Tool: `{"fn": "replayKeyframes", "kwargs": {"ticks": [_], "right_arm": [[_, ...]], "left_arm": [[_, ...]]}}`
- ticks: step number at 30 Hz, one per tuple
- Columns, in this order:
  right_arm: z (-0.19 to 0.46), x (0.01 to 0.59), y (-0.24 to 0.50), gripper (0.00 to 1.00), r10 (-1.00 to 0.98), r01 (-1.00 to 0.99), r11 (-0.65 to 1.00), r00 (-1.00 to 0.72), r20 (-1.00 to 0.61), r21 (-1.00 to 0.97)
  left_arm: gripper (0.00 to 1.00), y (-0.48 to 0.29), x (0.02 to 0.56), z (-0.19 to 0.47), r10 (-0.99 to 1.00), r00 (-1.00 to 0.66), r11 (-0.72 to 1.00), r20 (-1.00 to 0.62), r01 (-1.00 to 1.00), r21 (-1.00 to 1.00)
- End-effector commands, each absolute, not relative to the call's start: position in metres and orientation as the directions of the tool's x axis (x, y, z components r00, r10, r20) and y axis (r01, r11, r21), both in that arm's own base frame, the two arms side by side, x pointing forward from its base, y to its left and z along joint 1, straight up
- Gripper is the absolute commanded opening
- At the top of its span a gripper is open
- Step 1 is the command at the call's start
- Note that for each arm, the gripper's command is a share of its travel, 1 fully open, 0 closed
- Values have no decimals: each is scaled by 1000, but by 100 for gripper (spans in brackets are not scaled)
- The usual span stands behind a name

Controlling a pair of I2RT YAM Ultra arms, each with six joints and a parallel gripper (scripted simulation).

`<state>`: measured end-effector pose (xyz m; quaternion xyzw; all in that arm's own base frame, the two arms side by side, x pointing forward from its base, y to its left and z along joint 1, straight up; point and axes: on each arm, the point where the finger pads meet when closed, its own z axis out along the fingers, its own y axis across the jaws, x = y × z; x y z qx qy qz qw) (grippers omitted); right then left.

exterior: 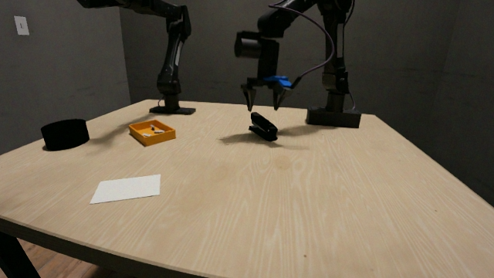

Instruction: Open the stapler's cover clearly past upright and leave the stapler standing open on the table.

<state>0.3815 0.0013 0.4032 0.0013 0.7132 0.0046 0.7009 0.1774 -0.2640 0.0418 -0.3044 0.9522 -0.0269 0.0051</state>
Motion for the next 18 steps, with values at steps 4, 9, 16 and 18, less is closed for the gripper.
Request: {"fn": "replayKeyframes", "kwargs": {"ticks": [4,9,16,18], "right_arm": [[411,381,1,100,0,0,1000,11,-1000,0],[411,381,1,100,0,0,1000,11,-1000,0],[411,381,1,100,0,0,1000,11,-1000,0],[411,381,1,100,0,0,1000,11,-1000,0]], "left_arm": [[100,-263,178,64,-586,-810,810,1,-586,-23],[100,-266,181,59,-566,-824,824,-11,-566,-22],[100,-262,182,62,-374,-924,927,-78,-371,-50],[100,-260,181,65,-275,-955,961,-111,-270,-57]]}}
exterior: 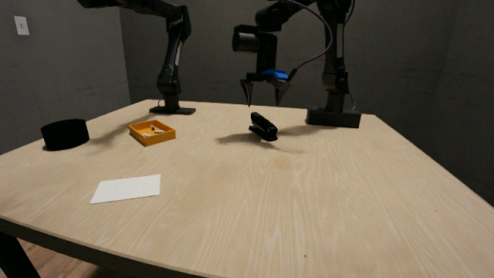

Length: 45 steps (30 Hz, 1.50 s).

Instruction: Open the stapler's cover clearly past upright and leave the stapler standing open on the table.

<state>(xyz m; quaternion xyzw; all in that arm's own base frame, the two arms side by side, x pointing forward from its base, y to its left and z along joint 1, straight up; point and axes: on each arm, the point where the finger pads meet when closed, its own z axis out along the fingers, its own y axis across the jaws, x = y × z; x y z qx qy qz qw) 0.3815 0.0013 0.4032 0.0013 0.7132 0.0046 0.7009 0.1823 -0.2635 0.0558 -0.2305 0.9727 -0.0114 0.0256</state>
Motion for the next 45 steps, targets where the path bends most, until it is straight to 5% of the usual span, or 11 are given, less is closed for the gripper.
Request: {"fn": "replayKeyframes", "kwargs": {"ticks": [1,13,26,37,45], "right_arm": [[411,381,1,100,0,0,1000,11,-1000,0],[411,381,1,100,0,0,1000,11,-1000,0],[411,381,1,100,0,0,1000,11,-1000,0],[411,381,1,100,0,0,1000,11,-1000,0],[411,381,1,100,0,0,1000,11,-1000,0]], "left_arm": [[100,-260,180,66,-235,-964,971,-123,-230,-59],[100,-252,174,76,181,-951,980,-249,197,-41],[100,-239,163,87,632,-683,744,-368,667,39],[100,-229,156,94,808,-416,502,-417,857,119],[100,-224,157,95,807,-408,501,-426,856,128]]}}
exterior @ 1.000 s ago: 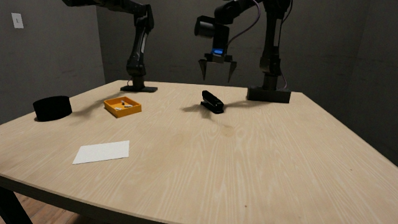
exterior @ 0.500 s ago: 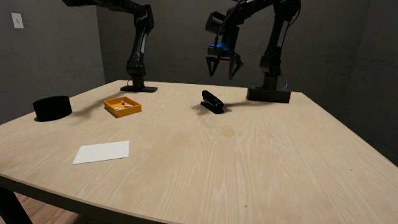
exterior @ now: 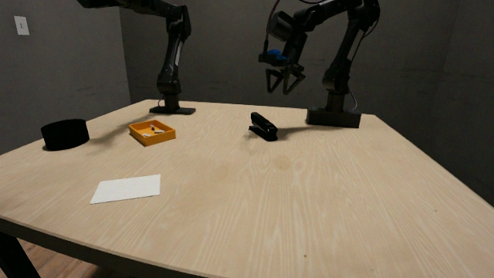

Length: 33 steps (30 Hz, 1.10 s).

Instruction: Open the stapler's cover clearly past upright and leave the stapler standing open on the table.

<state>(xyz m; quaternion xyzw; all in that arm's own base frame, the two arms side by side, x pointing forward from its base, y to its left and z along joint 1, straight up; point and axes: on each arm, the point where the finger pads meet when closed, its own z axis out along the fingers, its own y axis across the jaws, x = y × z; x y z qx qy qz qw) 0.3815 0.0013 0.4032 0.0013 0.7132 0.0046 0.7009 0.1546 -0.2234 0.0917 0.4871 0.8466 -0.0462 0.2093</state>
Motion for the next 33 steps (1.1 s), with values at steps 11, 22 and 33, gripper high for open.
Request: {"fn": "replayKeyframes", "kwargs": {"ticks": [11,22,33], "right_arm": [[411,381,1,100,0,0,1000,11,-1000,0],[411,381,1,100,0,0,1000,11,-1000,0],[411,381,1,100,0,0,1000,11,-1000,0]], "left_arm": [[100,-221,155,94,810,-415,503,-414,855,127],[62,-225,158,90,647,-672,720,-361,694,-4],[62,-231,171,80,296,-928,940,-228,325,-104]]}}
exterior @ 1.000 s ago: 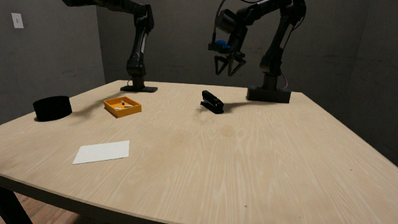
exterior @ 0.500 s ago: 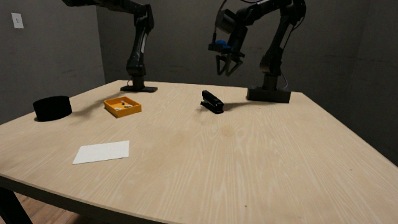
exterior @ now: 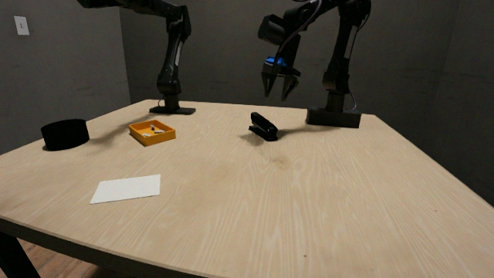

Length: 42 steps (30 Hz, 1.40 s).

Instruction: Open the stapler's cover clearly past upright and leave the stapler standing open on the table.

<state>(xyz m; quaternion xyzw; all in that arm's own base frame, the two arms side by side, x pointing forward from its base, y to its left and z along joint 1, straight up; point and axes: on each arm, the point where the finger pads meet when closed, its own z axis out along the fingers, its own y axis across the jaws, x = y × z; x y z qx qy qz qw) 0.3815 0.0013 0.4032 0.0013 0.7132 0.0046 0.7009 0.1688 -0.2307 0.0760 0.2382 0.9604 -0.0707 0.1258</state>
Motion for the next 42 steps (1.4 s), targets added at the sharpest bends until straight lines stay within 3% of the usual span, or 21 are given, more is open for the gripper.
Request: {"fn": "replayKeyframes", "kwargs": {"ticks": [1,11,24,42], "right_arm": [[411,381,1,100,0,0,1000,11,-1000,0],[411,381,1,100,0,0,1000,11,-1000,0],[411,381,1,100,0,0,1000,11,-1000,0],[411,381,1,100,0,0,1000,11,-1000,0]], "left_arm": [[62,-231,171,80,296,-928,940,-228,325,-104],[62,-237,186,65,-140,-986,986,-87,-130,-104],[62,-241,203,45,-559,-829,829,3,-559,-18],[62,-239,209,25,-589,-808,808,-1,-589,-4]]}}
